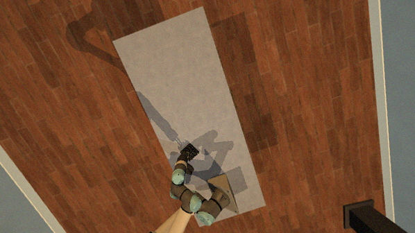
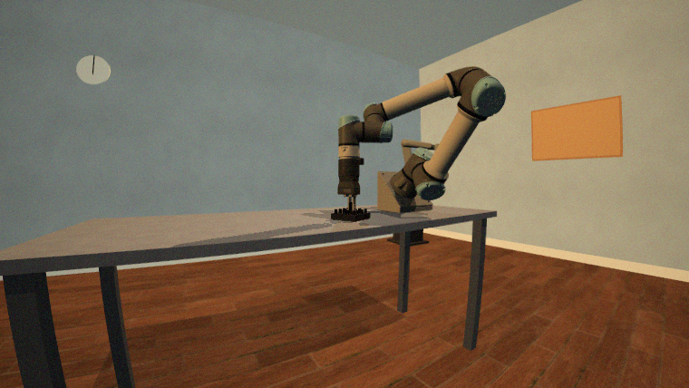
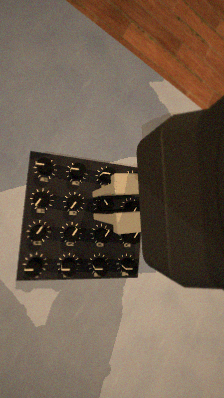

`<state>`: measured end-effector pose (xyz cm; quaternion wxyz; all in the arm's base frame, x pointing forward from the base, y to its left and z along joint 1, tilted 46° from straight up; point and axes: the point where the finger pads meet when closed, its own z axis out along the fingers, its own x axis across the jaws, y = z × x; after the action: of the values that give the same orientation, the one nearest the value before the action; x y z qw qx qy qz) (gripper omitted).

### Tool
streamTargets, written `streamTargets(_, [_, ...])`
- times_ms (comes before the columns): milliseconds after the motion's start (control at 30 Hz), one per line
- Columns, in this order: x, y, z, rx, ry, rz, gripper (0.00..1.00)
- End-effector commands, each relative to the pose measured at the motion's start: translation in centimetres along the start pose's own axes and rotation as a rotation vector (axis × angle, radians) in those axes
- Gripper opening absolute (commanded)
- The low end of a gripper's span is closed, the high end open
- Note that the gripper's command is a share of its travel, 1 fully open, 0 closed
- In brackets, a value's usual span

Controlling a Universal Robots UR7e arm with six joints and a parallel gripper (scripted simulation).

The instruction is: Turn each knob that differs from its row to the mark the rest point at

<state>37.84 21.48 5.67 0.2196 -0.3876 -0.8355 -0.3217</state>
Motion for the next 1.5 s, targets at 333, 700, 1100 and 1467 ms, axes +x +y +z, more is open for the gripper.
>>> streamTargets(333, [-0.03,0.02,-0.04,-0.001,0.001,-0.245,0.30])
streamTargets(700, [-0.03,0.02,-0.04,-0.001,0.001,-0.428,0.30])
streamTargets(1100, [-0.03,0.03,-0.04,-0.001,0.000,-0.648,0.30])
streamTargets(1467, [-0.02,0.03,-0.04,-0.001,0.000,-0.888,0.30])
